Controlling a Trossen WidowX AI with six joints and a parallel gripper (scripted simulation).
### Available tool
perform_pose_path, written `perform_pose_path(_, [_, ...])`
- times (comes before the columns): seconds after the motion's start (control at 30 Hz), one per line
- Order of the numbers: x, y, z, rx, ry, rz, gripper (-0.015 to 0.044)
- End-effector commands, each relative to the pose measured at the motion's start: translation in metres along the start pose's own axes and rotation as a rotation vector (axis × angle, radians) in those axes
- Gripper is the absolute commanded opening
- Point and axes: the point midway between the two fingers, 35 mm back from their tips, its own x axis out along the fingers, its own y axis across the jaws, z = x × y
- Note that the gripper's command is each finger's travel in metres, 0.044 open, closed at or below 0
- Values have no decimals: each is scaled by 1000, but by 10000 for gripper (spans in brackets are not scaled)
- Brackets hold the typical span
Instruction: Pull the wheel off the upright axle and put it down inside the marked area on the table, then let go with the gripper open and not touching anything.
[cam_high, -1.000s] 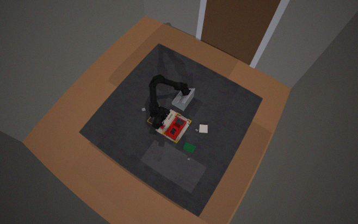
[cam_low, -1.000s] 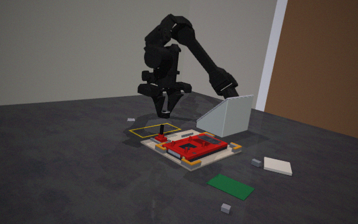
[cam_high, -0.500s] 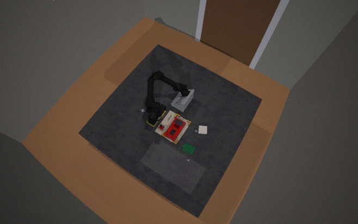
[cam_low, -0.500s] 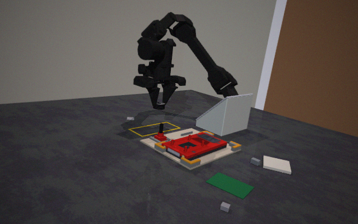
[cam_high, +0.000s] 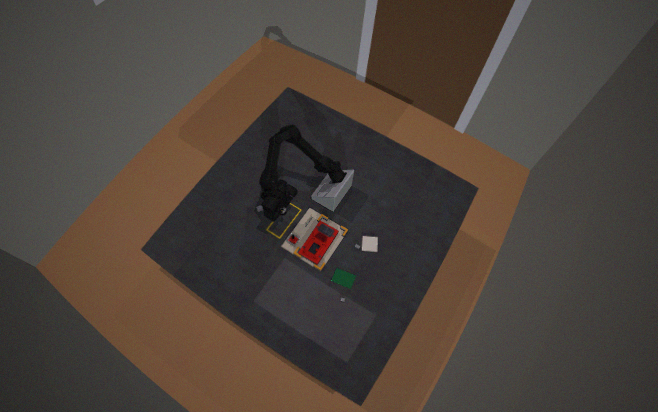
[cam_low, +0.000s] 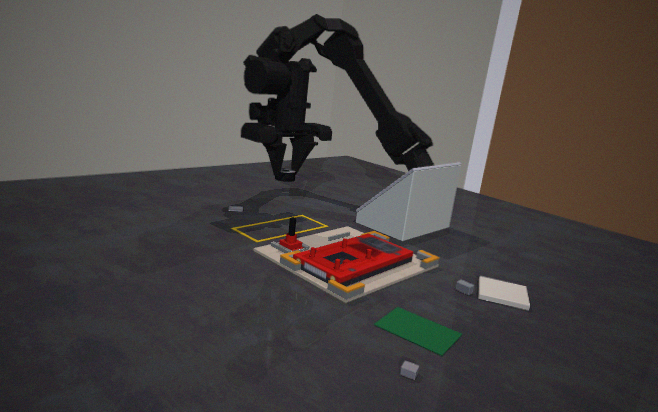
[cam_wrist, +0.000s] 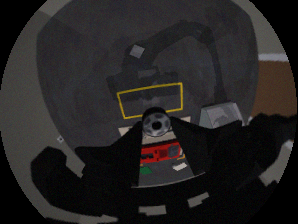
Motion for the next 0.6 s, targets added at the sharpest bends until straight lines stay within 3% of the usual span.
perform_pose_path(0.0, [6, -3, 1, -14, -4, -4, 0])
perform_pose_path(0.57, [71, -1, 1, -13, -3, -4, 0])
